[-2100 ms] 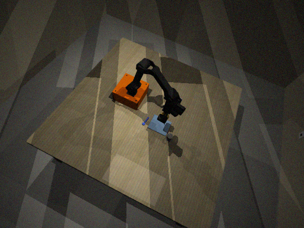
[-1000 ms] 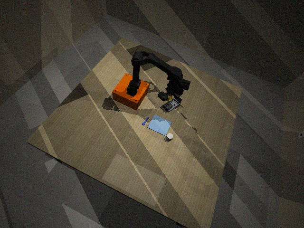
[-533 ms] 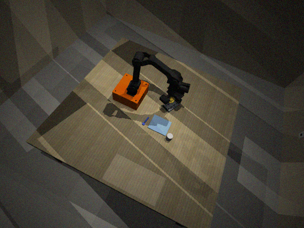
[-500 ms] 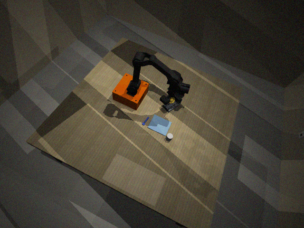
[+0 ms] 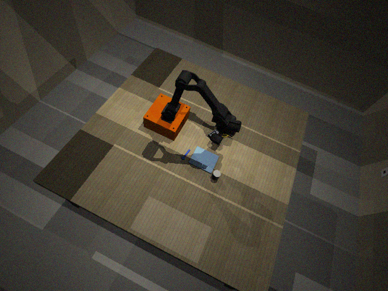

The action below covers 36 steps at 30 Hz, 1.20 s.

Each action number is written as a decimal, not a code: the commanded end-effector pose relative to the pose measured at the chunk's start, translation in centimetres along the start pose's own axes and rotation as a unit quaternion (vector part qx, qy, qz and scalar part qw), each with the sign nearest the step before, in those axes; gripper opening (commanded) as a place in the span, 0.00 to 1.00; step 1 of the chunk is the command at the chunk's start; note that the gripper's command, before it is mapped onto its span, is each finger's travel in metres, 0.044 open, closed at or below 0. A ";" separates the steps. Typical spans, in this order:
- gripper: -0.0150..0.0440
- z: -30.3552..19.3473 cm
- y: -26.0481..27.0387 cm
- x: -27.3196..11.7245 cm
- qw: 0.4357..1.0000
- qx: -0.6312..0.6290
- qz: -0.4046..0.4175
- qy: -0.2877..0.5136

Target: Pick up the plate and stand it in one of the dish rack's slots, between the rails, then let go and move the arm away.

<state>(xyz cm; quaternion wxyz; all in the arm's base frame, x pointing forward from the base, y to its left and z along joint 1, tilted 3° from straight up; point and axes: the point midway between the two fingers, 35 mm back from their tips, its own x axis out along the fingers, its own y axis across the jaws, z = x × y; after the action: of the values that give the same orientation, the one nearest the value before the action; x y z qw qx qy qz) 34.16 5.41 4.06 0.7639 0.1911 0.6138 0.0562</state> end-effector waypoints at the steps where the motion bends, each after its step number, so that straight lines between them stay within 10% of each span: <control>1: 0.25 0.5 -0.2 1.7 0.998 -0.033 0.047 -0.016; 36: 0.25 -0.1 -2.3 5.2 0.856 -0.338 0.295 -0.257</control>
<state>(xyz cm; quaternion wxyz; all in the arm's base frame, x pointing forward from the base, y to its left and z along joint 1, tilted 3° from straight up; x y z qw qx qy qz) 35.92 5.09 -1.37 0.8568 0.1186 0.2937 0.4069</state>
